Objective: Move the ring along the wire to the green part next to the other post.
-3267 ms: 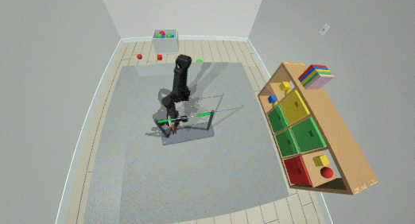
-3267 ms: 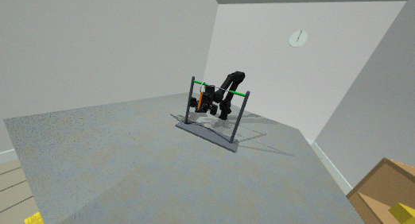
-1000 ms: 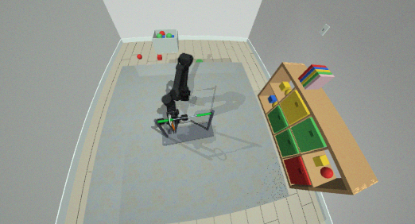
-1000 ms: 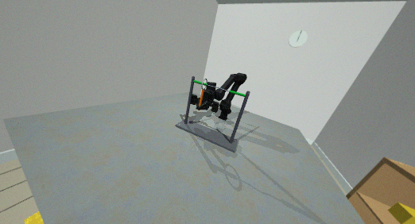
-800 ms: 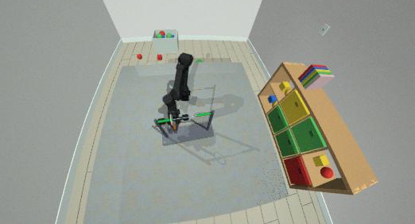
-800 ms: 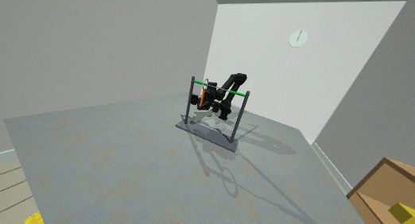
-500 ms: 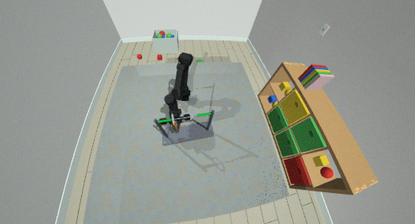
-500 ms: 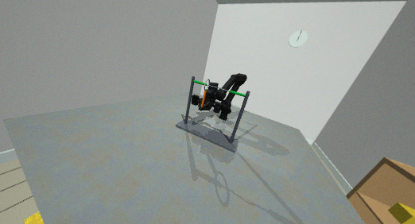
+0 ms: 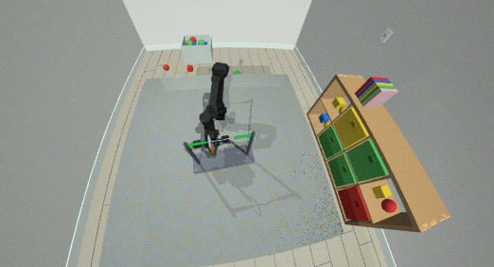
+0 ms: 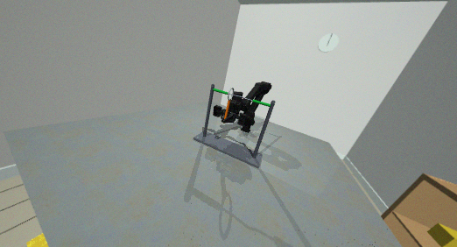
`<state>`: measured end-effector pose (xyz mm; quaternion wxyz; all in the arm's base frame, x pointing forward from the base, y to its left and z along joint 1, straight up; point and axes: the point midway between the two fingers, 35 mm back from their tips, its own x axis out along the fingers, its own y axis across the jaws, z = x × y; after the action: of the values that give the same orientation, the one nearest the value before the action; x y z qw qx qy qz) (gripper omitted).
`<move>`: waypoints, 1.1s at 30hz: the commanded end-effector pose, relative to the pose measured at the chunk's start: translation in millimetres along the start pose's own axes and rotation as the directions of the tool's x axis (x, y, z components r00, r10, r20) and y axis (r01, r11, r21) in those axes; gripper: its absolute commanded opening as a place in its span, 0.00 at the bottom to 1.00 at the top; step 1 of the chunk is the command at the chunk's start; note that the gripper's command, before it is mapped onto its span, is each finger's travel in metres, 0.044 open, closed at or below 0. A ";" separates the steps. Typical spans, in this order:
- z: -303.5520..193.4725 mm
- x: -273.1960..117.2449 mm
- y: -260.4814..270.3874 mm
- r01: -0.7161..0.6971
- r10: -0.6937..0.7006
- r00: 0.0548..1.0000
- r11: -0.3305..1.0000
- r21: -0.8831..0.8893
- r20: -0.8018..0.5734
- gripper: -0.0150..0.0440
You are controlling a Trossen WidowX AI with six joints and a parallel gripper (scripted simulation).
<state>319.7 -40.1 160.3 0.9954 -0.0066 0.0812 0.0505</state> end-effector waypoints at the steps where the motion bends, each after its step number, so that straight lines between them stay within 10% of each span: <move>1: -1.9 -0.8 6.3 0.004 -0.004 1.000 1.000 0.012 -0.004 0.00; 33: 0.4 1.3 42.9 0.028 -0.027 1.000 0.998 0.054 -0.008 0.00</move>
<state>317.1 -0.7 160.6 0.9956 0.0194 0.0851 0.0334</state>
